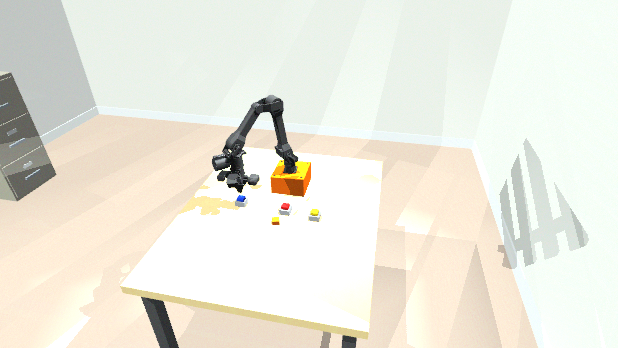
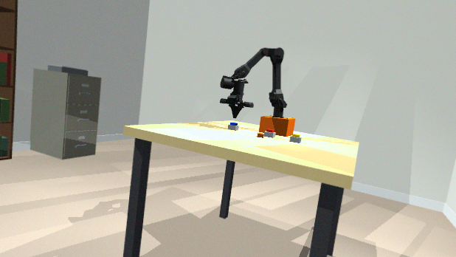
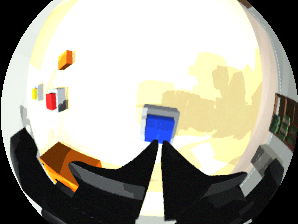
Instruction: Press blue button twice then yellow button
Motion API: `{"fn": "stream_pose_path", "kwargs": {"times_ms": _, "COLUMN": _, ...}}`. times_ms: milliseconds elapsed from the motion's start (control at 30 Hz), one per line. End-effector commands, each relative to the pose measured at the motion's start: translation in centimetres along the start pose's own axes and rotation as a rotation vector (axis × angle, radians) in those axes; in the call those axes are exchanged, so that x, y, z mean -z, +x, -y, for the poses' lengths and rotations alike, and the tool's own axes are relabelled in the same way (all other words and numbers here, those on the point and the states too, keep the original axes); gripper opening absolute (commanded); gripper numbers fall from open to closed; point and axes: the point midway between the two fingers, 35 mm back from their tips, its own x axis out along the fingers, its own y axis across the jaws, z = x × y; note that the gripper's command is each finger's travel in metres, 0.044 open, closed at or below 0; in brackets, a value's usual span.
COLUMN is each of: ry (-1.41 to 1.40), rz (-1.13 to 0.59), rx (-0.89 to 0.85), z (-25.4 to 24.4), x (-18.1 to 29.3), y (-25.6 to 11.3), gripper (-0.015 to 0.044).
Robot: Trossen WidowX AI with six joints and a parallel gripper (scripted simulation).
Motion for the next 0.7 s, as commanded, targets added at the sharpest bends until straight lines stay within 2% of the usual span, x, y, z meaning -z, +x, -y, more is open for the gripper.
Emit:
{"fn": "stream_pose_path", "kwargs": {"times_ms": 0, "ry": -0.002, "rz": -0.005, "rx": -0.003, "z": 0.0, "x": 0.1, "y": 0.6, "gripper": 0.0020}}
{"fn": "stream_pose_path", "kwargs": {"times_ms": 667, "ry": -0.002, "rz": -0.005, "rx": -0.004, "z": -0.1, "x": 0.1, "y": 3.3, "gripper": 0.0020}}
